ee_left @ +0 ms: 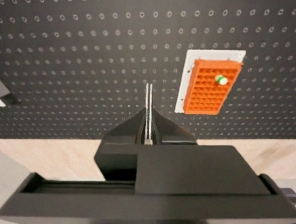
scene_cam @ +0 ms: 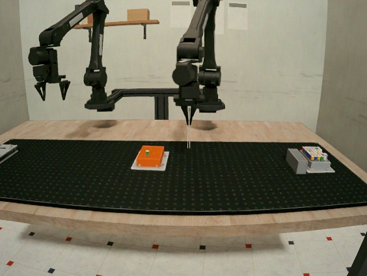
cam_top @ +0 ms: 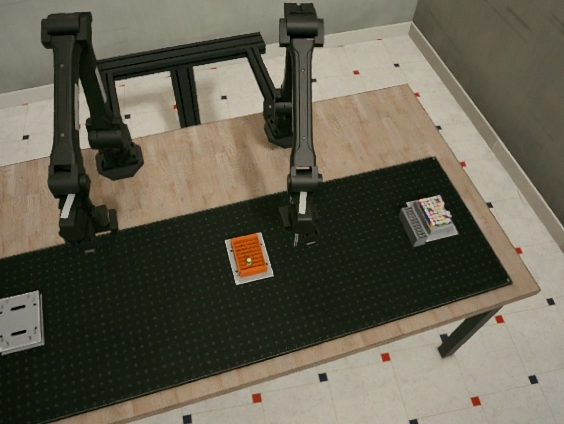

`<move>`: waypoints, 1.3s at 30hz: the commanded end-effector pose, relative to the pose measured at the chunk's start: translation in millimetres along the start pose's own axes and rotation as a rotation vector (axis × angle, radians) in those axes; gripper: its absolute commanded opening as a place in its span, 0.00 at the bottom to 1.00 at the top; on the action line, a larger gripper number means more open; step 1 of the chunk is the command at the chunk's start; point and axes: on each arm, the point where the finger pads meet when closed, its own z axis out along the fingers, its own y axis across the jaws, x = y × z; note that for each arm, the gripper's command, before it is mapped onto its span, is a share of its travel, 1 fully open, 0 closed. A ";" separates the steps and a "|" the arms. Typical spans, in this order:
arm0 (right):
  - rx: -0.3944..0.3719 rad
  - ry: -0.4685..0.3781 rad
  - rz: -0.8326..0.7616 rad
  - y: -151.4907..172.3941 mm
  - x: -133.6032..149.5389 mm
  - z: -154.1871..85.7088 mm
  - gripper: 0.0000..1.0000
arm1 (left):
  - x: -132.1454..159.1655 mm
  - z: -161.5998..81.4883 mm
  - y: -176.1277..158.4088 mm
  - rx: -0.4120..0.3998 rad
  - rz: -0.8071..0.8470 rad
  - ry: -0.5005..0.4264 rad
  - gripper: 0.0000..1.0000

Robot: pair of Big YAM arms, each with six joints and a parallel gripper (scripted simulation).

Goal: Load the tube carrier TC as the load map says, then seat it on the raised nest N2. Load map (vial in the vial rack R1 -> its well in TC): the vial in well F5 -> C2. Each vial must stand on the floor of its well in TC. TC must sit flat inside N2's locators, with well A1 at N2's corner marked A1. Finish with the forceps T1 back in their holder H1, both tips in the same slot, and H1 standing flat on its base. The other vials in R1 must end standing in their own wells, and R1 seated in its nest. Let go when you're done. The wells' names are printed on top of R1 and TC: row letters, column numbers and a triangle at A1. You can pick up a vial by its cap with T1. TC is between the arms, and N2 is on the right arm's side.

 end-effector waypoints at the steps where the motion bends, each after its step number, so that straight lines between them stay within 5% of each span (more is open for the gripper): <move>1: -0.004 0.014 -0.008 0.2 -0.6 -0.4 1.00 | -7.2 -14.6 6.4 0.008 0.006 -0.046 0.07; 39: -0.004 0.014 -0.008 0.2 -0.6 -0.4 1.00 | -10.3 -15.9 63.3 0.002 0.006 -0.050 0.07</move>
